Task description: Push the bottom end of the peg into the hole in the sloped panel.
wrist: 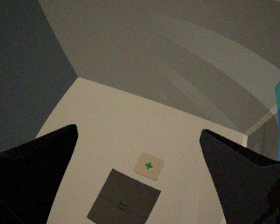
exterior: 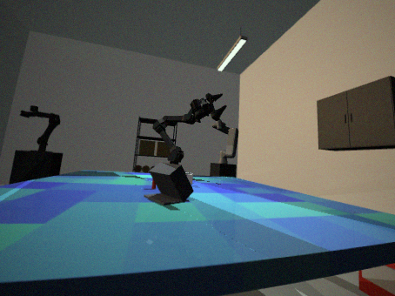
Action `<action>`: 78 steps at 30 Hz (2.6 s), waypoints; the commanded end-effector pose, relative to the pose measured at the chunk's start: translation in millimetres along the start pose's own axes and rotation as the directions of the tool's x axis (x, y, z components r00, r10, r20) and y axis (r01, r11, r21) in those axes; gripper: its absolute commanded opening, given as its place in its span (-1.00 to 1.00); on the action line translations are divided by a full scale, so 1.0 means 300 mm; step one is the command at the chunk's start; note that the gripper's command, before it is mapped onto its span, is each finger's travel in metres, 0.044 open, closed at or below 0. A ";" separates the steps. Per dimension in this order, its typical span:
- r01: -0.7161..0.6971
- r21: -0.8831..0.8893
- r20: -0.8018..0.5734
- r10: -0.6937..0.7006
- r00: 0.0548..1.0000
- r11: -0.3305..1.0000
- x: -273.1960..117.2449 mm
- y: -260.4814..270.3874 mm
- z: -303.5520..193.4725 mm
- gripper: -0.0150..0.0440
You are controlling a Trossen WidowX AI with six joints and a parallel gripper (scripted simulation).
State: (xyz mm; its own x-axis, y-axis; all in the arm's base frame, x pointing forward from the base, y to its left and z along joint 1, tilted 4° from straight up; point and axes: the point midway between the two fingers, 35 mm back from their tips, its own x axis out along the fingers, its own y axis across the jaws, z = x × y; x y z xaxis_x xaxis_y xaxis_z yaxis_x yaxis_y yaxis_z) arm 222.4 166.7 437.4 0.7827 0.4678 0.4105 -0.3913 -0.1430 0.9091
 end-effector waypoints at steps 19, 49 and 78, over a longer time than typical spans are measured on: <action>0.345 -0.494 0.134 -0.322 0.937 0.798 0.095 -0.287 0.177 1.00; 0.588 -0.800 0.331 -0.728 0.600 0.121 0.000 -0.686 0.534 1.00; 0.293 -0.908 0.329 -0.943 0.058 -0.299 -0.373 -0.952 0.857 1.00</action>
State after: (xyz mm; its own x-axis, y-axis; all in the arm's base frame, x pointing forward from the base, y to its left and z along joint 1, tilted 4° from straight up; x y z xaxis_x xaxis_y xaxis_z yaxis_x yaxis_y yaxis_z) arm 374.4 -60.0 159.5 0.6147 -0.1216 -0.7793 -0.0561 0.9788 -0.1970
